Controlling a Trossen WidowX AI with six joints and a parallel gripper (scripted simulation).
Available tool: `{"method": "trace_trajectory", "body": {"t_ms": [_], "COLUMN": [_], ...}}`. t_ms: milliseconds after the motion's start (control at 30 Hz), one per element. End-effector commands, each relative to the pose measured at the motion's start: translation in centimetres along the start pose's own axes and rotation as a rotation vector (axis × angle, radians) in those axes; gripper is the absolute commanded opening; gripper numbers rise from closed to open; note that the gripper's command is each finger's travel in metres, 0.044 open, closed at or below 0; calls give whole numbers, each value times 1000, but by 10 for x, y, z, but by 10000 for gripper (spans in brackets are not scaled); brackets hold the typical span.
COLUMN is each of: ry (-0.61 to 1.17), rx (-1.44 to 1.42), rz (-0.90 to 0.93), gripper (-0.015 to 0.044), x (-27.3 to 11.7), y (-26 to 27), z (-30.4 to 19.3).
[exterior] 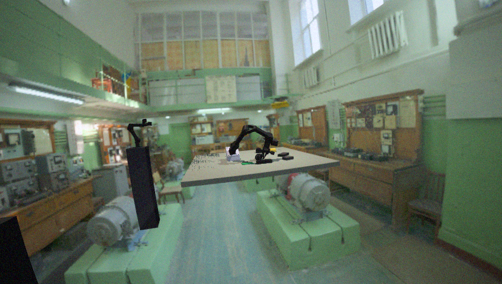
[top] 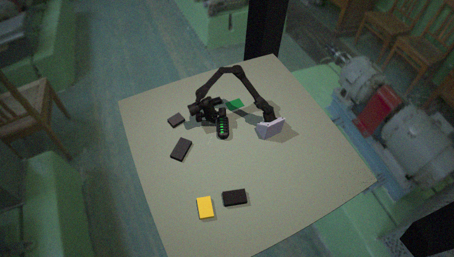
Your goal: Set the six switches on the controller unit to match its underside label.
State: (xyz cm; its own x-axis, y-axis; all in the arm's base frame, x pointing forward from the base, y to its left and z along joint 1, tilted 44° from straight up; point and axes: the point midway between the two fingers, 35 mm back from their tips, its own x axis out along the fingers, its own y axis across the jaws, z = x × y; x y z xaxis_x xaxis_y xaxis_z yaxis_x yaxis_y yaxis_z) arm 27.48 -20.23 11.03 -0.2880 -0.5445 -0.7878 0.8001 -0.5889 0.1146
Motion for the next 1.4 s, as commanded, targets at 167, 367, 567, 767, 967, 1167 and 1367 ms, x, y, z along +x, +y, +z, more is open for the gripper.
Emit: {"method": "trace_trajectory", "body": {"t_ms": [167, 367, 567, 767, 967, 1167, 1367], "ry": [-6, -6, -6, -6, -6, -6, -6], "rx": [-9, -9, -9, -9, -9, -10, -10], "rz": [-4, -4, -4, -4, -4, -4, -5], "gripper": [0, 0, 0, 0, 0, 0, 0], "x": [3, 4, 4, 5, 6, 8, 10], "y": [-5, -7, -9, -12, -14, -21, -28], "z": [0, 0, 0, 0, 0, 0, 1]}}
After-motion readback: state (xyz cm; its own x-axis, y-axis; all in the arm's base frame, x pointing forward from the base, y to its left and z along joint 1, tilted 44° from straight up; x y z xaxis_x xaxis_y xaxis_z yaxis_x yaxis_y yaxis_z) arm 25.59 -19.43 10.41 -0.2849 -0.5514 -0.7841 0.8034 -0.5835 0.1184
